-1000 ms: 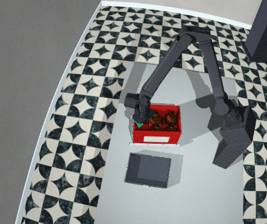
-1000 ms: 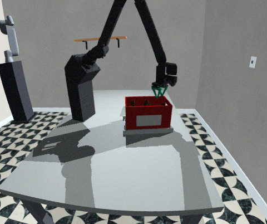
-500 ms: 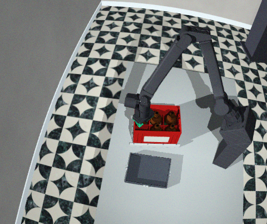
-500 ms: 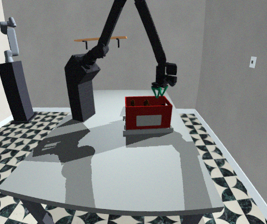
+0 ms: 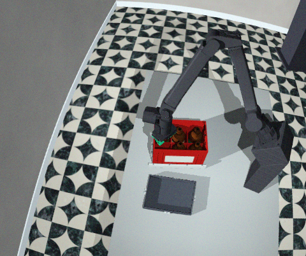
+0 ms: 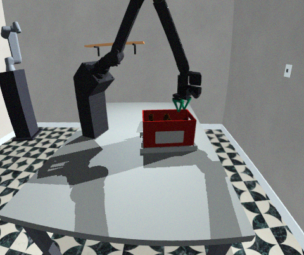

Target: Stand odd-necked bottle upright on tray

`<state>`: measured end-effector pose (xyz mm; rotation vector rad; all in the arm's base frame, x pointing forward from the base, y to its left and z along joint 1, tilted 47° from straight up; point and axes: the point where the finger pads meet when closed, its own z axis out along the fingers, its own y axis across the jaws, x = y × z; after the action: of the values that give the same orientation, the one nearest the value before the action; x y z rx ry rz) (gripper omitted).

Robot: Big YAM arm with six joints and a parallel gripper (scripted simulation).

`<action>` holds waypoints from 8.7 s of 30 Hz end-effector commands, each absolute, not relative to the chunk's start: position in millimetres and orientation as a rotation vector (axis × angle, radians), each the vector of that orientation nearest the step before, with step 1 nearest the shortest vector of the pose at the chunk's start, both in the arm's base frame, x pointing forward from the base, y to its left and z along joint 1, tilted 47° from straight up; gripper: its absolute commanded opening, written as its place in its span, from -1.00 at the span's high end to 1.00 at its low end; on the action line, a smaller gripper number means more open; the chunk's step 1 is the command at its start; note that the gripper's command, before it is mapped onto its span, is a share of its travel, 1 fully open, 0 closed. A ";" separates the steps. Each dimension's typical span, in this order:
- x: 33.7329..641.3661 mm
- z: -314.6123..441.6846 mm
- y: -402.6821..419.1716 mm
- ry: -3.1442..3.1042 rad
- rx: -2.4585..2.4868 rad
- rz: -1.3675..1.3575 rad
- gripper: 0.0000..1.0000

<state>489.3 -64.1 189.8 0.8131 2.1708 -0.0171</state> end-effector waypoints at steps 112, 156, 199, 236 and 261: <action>523.1 167.3 -79.6 2.153 0.807 -0.015 -0.21; 523.1 167.3 -79.6 2.153 0.808 -0.015 1.00; 523.1 167.3 -79.6 2.153 0.808 -0.015 -0.21; 518.3 179.2 -77.1 2.137 0.803 -0.007 -0.21; 477.0 213.7 -55.8 2.148 0.810 -0.001 -0.21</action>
<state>482.1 -60.3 203.8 0.8026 2.1550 -0.0084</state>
